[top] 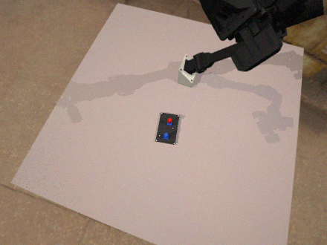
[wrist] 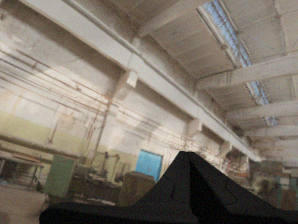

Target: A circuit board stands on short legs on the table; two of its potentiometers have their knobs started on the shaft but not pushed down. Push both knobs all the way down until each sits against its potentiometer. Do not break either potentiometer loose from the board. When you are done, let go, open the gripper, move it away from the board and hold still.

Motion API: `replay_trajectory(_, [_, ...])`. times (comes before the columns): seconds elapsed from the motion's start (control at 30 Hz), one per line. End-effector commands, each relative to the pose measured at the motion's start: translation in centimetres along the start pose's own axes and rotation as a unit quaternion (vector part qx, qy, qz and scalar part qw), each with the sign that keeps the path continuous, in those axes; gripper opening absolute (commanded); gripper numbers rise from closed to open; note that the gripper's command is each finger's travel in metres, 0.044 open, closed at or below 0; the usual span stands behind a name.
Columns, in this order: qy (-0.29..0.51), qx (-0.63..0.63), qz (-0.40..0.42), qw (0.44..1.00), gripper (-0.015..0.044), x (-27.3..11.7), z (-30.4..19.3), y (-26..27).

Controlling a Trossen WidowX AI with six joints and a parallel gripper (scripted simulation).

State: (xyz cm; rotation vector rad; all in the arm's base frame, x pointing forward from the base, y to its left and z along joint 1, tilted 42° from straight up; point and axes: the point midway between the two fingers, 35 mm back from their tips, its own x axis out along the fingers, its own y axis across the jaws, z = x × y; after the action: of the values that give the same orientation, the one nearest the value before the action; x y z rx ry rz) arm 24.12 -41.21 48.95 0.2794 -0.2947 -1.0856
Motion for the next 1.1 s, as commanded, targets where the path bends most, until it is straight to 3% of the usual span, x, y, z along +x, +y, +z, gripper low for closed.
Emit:
replay_trajectory(0.0, [0.076, -0.031, 0.014, 0.997, 0.0000, 0.8, -5.1, 0.3])
replay_trajectory(0.53, [0.305, -0.134, 0.089, 0.939, 0.0000, -0.7, -20.0, 1.5])
replay_trajectory(1.07, [0.506, -0.202, 0.196, 0.815, 0.0000, -7.3, -32.6, 2.0])
